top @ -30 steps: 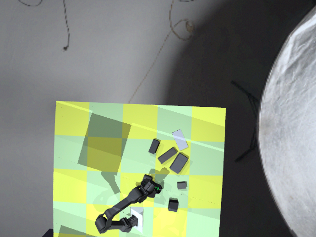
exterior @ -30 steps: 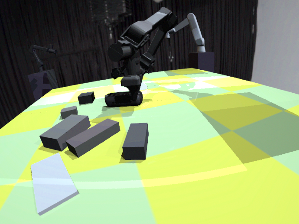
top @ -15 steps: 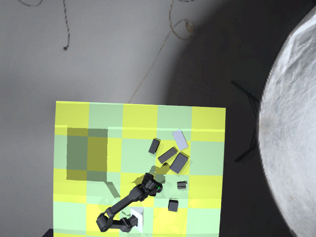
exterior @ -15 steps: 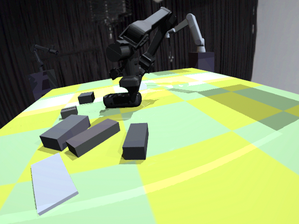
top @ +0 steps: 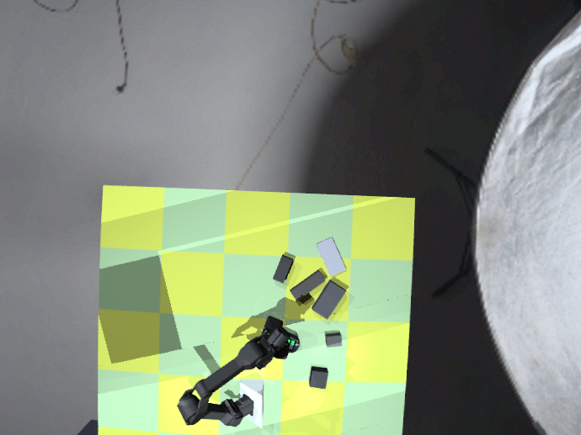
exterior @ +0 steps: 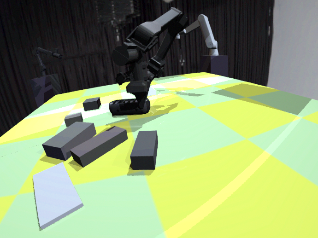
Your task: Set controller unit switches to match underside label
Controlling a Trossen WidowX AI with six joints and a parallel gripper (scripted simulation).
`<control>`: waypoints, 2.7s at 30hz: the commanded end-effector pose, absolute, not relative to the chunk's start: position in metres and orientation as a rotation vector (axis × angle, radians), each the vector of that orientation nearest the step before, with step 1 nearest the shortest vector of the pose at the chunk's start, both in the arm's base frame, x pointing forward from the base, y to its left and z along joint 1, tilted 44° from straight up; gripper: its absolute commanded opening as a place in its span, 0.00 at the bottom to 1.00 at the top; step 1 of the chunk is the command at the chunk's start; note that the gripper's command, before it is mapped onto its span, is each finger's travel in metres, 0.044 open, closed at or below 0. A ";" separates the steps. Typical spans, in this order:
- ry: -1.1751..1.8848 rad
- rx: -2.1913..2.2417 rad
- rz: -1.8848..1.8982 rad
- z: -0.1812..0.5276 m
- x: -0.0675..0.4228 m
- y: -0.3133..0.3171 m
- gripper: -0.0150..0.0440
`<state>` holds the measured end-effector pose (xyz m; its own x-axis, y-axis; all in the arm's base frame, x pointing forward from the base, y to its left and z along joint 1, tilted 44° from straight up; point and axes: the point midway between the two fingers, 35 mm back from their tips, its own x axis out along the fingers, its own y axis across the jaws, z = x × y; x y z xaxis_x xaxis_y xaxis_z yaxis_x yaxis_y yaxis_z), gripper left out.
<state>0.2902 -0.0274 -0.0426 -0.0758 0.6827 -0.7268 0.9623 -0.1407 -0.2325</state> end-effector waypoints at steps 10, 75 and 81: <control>1.773 1.843 -1.065 -0.043 0.290 -0.027 0.74; 1.749 1.867 -1.097 -0.007 0.231 -0.109 0.70; 1.749 1.867 -1.097 -0.007 0.231 -0.109 0.52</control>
<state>0.2309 -0.1081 -0.0082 -0.0632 0.6796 -0.7308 0.9534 -0.1754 -0.2456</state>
